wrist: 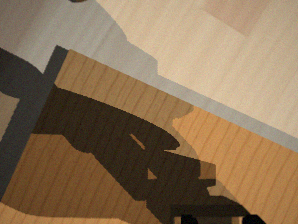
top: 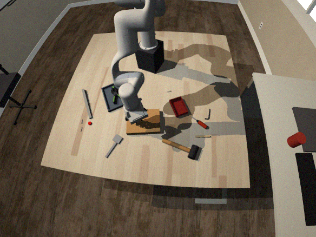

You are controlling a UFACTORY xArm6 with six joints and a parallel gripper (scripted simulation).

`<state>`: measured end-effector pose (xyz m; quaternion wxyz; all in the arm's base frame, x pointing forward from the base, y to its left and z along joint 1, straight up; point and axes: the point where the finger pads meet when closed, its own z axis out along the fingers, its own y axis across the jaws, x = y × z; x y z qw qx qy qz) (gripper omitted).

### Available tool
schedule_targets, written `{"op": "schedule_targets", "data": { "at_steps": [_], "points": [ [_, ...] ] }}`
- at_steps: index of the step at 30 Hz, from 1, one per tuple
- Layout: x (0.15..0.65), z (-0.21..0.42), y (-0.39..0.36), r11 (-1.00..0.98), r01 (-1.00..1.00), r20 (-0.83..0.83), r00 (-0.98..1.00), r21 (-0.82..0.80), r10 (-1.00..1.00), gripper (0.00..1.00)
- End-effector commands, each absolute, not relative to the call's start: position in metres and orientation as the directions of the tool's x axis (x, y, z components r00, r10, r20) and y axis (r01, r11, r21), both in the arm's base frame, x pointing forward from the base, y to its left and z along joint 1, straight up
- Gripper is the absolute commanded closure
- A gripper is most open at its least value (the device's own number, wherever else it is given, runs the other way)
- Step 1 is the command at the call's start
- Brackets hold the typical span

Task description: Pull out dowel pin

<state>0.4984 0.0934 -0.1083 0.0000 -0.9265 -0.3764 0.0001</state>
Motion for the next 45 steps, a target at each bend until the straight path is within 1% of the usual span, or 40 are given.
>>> {"op": "schedule_targets", "data": {
  "at_steps": [1,36,37,44,45],
  "points": [
    [0.5005,-0.1101,0.0938,-0.717,0.697,0.004,0.717,0.003,0.697,0.72],
    [0.5005,-0.1191,0.0938,-0.717,0.697,0.004,0.717,0.002,0.697,0.72],
    [0.5005,-0.1191,0.0938,-0.717,0.697,0.004,0.717,0.002,0.697,0.79],
    [0.5005,-0.1191,0.0938,-0.717,0.697,0.004,0.717,0.002,0.697,0.79],
    [0.5005,-0.1191,0.0938,-0.717,0.697,0.004,0.717,0.002,0.697,0.85]
  ]
}}
